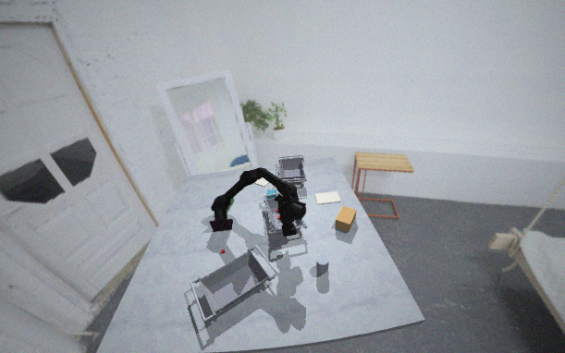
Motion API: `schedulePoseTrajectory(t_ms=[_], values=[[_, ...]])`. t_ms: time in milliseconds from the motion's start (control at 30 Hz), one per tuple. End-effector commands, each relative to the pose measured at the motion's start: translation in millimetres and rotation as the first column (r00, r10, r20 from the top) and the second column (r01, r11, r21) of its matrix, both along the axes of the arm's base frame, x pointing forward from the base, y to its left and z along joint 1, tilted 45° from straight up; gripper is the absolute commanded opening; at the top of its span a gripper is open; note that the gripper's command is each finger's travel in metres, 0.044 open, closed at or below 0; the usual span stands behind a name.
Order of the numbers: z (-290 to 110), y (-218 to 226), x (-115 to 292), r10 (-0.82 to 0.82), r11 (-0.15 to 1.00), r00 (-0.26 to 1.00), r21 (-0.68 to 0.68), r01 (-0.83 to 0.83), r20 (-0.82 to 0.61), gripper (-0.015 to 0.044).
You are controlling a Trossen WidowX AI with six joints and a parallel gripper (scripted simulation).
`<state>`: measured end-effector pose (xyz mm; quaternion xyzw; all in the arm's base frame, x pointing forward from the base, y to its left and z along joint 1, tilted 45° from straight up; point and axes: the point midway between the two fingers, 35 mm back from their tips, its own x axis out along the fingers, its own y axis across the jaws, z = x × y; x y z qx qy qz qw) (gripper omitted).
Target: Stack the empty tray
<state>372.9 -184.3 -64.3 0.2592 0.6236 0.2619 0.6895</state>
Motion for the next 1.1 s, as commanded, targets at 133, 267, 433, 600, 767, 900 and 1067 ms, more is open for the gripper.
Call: schedulePoseTrajectory(t_ms=[133,267,433,600,767,900,1067], values=[[25,15,1,0.012,1.0,1.0,0.005,-0.012,0.009,0.0085],[31,24,1,0.012,1.0,1.0,0.006,-0.012,0.009,0.0085],[35,41,1,0.012,1.0,1.0,0.007,-0.012,0.009,0.0085],[35,56,1,0.012,1.0,1.0,0.008,-0.012,0.009,0.0085],[41,47,1,0.012,1.0,1.0,0.007,-0.012,0.009,0.0085],[51,33,-1,0.012,1.0,1.0,0.007,-0.012,0.008,0.0085],[57,29,0,0.006,1.0,1.0,0.006,-0.006,0.015,0.0085]])
